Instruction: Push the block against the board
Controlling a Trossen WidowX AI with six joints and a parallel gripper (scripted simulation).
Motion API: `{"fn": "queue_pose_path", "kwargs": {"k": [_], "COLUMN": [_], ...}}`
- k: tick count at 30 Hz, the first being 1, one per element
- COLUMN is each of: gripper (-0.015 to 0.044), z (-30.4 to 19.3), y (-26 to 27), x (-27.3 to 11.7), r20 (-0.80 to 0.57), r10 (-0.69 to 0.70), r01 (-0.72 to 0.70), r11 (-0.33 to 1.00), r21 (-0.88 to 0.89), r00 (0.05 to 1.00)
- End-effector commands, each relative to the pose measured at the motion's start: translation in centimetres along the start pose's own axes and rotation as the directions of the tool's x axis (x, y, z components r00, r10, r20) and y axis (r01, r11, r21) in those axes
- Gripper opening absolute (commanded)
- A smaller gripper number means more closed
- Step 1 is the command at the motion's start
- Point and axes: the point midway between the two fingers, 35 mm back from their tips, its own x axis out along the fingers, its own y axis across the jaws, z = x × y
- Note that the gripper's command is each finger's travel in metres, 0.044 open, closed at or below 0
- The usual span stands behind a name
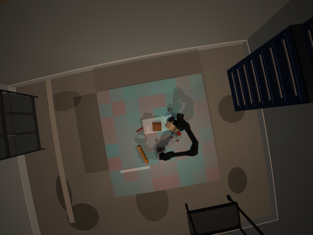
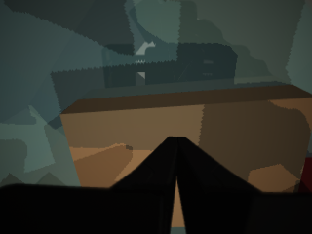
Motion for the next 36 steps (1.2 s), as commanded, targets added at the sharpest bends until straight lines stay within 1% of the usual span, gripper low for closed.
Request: {"fn": "queue_pose_path", "kwargs": {"k": [1, 9, 17, 27, 36], "gripper": [0.0000, 0.0000, 0.0000, 0.0000, 0.0000], "z": [0.1, 0.4, 0.6, 0.7, 0.6], "y": [-0.9, -3.0, -5.2, -7.8, -10.1], "x": [0.0, -0.1, -0.2, -0.4, -0.6], "r20": [-0.002, 0.001, 0.005, 0.013, 0.021], "r10": [0.002, 0.000, -0.003, -0.009, -0.017], "r01": [-0.002, -0.001, -0.001, -0.006, -0.016], "r11": [0.993, 0.922, 0.782, 0.525, 0.241], "r21": [0.120, 0.387, 0.624, 0.851, 0.970], "r00": [1.000, 1.000, 1.000, 1.000, 1.000]}}
